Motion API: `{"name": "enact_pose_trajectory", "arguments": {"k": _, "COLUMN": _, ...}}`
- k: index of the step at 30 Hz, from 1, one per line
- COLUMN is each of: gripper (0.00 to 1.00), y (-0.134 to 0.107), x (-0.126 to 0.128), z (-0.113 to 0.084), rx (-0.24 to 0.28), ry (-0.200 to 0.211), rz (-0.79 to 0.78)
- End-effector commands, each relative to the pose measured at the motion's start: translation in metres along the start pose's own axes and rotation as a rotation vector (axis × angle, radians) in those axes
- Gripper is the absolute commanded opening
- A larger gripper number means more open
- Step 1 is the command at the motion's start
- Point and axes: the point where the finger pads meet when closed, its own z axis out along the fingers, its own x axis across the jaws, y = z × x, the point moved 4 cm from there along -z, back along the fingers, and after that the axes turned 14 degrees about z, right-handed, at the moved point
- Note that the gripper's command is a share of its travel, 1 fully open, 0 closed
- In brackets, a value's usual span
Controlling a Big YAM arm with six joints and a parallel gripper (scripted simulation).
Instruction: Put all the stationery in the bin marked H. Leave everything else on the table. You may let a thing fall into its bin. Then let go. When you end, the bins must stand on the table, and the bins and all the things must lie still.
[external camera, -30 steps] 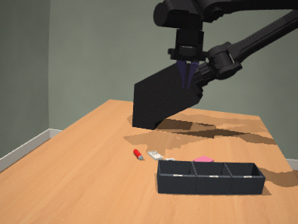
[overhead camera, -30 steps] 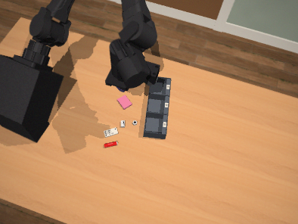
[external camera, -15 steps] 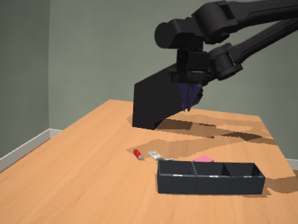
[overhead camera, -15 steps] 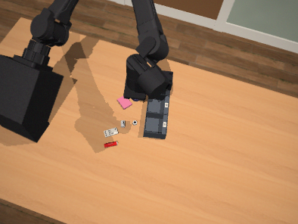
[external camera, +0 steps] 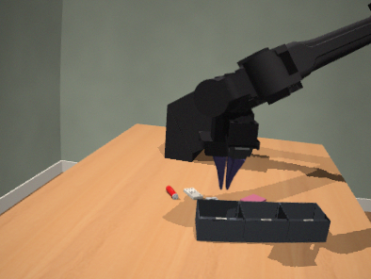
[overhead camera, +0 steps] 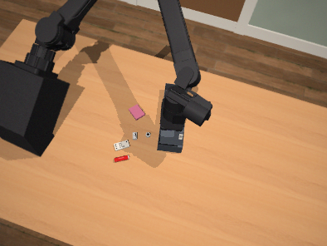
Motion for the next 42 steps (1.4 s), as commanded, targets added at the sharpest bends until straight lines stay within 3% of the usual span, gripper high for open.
{"name": "enact_pose_trajectory", "arguments": {"k": 1, "gripper": 0.09, "y": 0.022, "x": 0.001, "z": 0.013, "rx": -0.02, "ry": -0.011, "rz": 0.036}}
{"name": "enact_pose_trajectory", "arguments": {"k": 5, "gripper": 0.09, "y": 0.012, "x": -0.001, "z": 0.007, "rx": -0.026, "ry": -0.011, "rz": 0.056}}
{"name": "enact_pose_trajectory", "arguments": {"k": 6, "gripper": 0.09, "y": 0.015, "x": -0.003, "z": -0.007, "rx": -0.055, "ry": -0.014, "rz": 0.058}}
{"name": "enact_pose_trajectory", "arguments": {"k": 9, "gripper": 0.09, "y": 0.014, "x": -0.006, "z": -0.004, "rx": -0.048, "ry": -0.013, "rz": 0.064}}
{"name": "enact_pose_trajectory", "arguments": {"k": 12, "gripper": 0.09, "y": 0.011, "x": 0.002, "z": 0.012, "rx": -0.012, "ry": -0.009, "rz": 0.048}}
{"name": "enact_pose_trajectory", "arguments": {"k": 31, "gripper": 0.09, "y": 0.01, "x": -0.001, "z": 0.004, "rx": -0.028, "ry": -0.011, "rz": 0.05}}
{"name": "enact_pose_trajectory", "arguments": {"k": 33, "gripper": 0.09, "y": 0.006, "x": -0.003, "z": 0.021, "rx": -0.004, "ry": -0.007, "rz": 0.061}}
{"name": "enact_pose_trajectory", "arguments": {"k": 42, "gripper": 0.09, "y": 0.006, "x": -0.003, "z": 0.039, "rx": -0.004, "ry": -0.004, "rz": 0.062}}
